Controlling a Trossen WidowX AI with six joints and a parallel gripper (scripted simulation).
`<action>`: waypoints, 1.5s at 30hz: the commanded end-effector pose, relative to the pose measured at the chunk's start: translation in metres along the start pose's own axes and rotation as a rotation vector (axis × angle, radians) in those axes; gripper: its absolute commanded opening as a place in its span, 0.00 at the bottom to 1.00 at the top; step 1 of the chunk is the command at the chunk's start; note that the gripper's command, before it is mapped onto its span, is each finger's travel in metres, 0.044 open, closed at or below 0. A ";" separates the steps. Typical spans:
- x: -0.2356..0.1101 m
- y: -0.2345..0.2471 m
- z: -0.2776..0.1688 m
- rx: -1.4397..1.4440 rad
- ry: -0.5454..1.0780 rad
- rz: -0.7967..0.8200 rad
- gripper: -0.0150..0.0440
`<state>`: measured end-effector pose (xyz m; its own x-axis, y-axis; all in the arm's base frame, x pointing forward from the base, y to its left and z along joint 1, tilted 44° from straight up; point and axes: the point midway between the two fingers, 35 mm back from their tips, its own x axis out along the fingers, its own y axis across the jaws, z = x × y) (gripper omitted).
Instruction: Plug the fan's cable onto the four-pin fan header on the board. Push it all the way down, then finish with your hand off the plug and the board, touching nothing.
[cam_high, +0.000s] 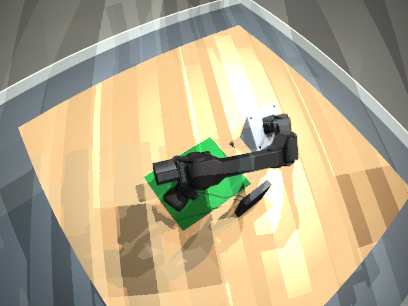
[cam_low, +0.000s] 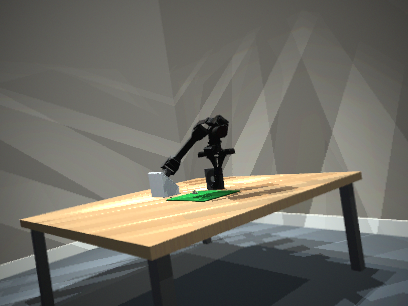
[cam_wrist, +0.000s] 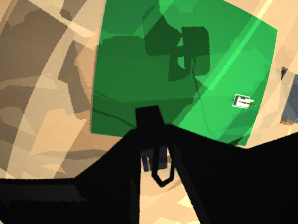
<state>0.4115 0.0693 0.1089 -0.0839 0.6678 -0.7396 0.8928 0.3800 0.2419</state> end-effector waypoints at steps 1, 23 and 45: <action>0.005 -0.001 -0.001 0.003 -0.044 -0.030 0.25; 0.028 -0.012 0.000 0.021 -0.317 -0.180 0.25; 0.038 -0.015 0.000 0.029 -0.619 -0.241 0.25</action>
<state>0.3969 0.0891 0.0786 -0.0380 0.1239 -0.9916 0.8890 0.4573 0.0231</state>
